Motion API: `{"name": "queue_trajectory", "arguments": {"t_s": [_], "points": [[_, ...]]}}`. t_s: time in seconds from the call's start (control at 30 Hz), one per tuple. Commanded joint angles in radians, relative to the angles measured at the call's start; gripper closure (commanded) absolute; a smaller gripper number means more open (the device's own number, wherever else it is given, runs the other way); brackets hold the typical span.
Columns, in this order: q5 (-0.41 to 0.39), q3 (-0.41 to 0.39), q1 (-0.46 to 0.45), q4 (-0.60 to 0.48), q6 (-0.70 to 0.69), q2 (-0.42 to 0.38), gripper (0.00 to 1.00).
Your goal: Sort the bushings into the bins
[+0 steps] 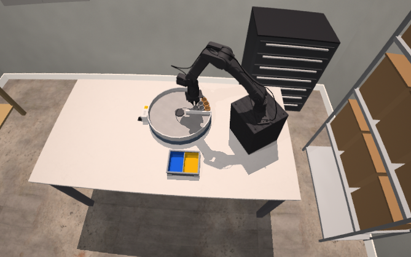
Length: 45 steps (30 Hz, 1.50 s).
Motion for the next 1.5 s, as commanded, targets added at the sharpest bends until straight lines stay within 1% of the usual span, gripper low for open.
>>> {"name": "queue_trajectory", "arguments": {"t_s": [0.0,0.07,0.2,1.2,1.47], "points": [[0.011,0.028,0.010,0.024,0.078,0.011,0.86],[0.012,0.028,0.001,0.021,0.079,-0.014,0.86],[0.013,0.019,0.002,0.006,0.081,-0.012,0.86],[0.013,0.020,0.002,0.005,0.078,-0.012,0.86],[0.014,0.036,0.008,-0.005,0.081,0.011,0.86]]}}
